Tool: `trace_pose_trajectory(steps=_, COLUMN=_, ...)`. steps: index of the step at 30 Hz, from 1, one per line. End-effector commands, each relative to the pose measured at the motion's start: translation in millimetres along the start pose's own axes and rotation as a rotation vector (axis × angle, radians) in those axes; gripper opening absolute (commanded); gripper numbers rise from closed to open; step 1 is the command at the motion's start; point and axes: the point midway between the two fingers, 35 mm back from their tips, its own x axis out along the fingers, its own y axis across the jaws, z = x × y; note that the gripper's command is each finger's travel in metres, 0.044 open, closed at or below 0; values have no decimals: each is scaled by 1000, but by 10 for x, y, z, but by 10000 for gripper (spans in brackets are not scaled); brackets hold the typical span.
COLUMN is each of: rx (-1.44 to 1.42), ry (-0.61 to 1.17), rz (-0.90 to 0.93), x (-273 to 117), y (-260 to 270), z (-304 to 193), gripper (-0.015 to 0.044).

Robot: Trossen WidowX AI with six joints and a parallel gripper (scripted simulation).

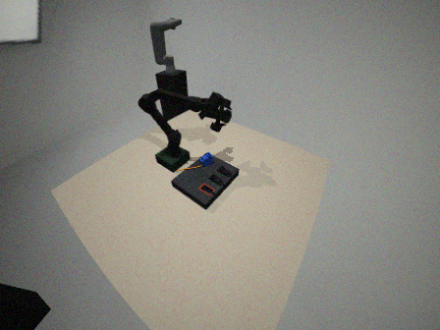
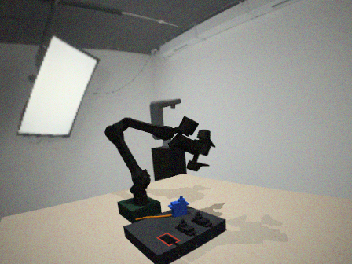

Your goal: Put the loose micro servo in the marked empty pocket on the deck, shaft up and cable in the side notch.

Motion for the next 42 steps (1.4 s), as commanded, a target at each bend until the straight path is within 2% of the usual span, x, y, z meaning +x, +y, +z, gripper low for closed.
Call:
trace_pose_trajectory(steps=1, rx=99, ry=-39, rz=-55, x=-18, y=-116, z=97, gripper=440)
trace_pose_trajectory(steps=20, rx=638, ry=-286, rz=-329, x=-303, y=-790, z=463, gripper=440)
trace_pose_trajectory(steps=42, rx=1225, ry=-651, rz=-613, x=-902, y=-1494, z=568, gripper=440)
